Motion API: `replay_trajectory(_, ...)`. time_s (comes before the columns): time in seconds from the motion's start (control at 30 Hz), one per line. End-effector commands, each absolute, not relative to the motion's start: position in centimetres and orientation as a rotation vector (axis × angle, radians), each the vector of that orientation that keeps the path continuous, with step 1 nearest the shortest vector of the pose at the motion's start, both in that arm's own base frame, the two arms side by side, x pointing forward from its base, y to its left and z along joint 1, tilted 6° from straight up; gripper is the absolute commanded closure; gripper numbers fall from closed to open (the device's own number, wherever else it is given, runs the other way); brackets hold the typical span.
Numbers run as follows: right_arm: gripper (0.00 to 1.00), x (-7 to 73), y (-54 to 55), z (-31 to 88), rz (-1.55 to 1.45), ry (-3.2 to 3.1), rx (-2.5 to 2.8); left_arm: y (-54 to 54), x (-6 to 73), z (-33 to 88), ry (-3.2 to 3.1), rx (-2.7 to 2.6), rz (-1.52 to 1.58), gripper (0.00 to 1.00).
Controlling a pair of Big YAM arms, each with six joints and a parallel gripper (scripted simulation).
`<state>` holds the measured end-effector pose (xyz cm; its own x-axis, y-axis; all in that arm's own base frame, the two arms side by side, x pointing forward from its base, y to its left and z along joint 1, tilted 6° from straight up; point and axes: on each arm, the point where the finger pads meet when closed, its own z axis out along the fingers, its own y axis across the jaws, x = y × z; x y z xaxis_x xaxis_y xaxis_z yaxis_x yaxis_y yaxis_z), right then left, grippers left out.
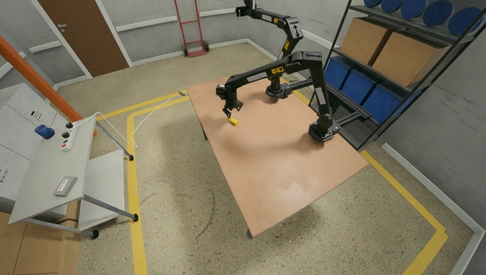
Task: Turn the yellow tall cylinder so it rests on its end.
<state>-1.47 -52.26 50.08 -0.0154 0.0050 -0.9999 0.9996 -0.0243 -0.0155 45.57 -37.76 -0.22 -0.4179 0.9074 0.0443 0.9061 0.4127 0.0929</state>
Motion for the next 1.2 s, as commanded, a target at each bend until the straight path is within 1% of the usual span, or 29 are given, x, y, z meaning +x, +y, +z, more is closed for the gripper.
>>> replay_trajectory(0.0, 0.00, -1.9, -51.7, 53.7, -1.270, 1.140, 1.182, -38.4, 46.8, -0.3, 2.598, 1.683, 0.148, 0.00)
replay_trajectory(0.23, 0.00, -1.9, -51.7, 53.7, -1.270, 1.140, 1.182, -37.1, 46.5, -4.2, 2.625, 1.691, 0.155, 0.00)
replay_trajectory(0.43, 0.00, -1.9, -51.7, 53.7, -1.270, 1.140, 1.182, -39.0, 47.7, -0.6, 2.554, 1.656, 0.135, 0.00)
replay_trajectory(1.17, 0.00, -1.9, -51.7, 53.7, -1.270, 1.140, 1.182, -38.9, 47.6, -0.6, 2.558, 1.659, 0.136, 0.00)
